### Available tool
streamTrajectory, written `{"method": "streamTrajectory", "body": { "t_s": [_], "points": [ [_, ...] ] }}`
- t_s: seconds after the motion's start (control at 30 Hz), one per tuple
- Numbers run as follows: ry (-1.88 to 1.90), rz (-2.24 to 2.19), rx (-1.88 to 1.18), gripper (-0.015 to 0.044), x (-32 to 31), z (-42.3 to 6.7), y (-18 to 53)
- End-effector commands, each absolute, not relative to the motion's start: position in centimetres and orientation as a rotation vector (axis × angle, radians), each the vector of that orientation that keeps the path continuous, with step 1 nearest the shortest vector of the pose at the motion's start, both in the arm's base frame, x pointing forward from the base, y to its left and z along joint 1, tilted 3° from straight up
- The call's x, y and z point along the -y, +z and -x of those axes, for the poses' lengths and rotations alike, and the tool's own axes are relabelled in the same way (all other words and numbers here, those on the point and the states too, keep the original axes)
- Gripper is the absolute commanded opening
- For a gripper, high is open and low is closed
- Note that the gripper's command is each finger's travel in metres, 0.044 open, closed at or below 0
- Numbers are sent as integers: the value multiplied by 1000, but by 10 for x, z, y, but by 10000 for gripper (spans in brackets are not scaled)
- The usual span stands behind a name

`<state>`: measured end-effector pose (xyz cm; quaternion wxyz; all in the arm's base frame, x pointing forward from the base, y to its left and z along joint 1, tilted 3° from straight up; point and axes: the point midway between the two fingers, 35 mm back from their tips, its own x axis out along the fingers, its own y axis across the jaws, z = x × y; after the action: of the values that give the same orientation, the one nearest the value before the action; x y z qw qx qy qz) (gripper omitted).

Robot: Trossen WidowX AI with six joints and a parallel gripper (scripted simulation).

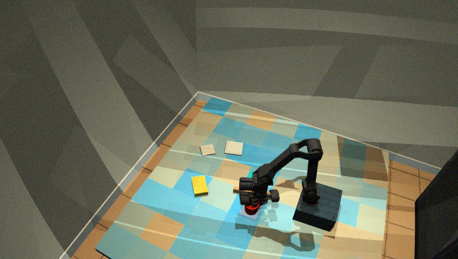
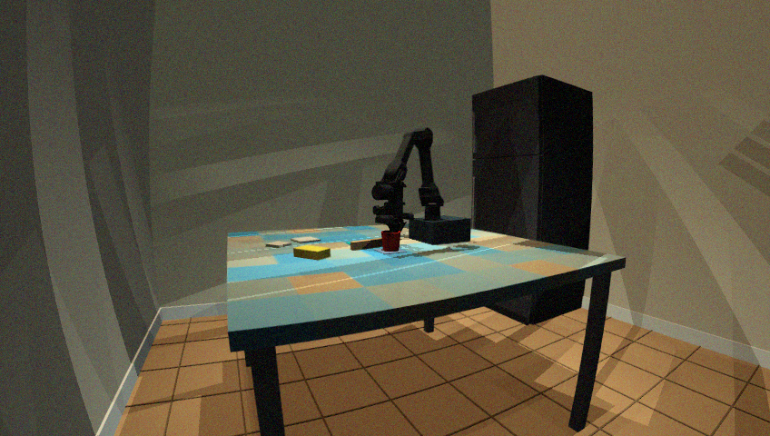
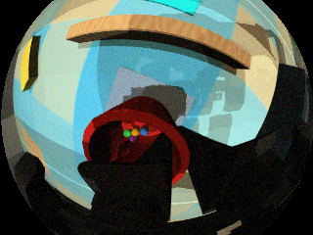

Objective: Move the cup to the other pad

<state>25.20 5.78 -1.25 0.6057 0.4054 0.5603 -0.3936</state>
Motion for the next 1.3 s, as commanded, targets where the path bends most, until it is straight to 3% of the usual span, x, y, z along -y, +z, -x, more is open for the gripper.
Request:
{"method": "streamTrajectory", "body": {
  "t_s": [0.0,0.5,1.27],
  "points": [
    [-910,-937,-1296,0,-58,-252,-7],
    [-908,-934,-1299,0,-59,-246,43],
    [-909,-927,-1304,0,-58,-244,43]
  ]
}}
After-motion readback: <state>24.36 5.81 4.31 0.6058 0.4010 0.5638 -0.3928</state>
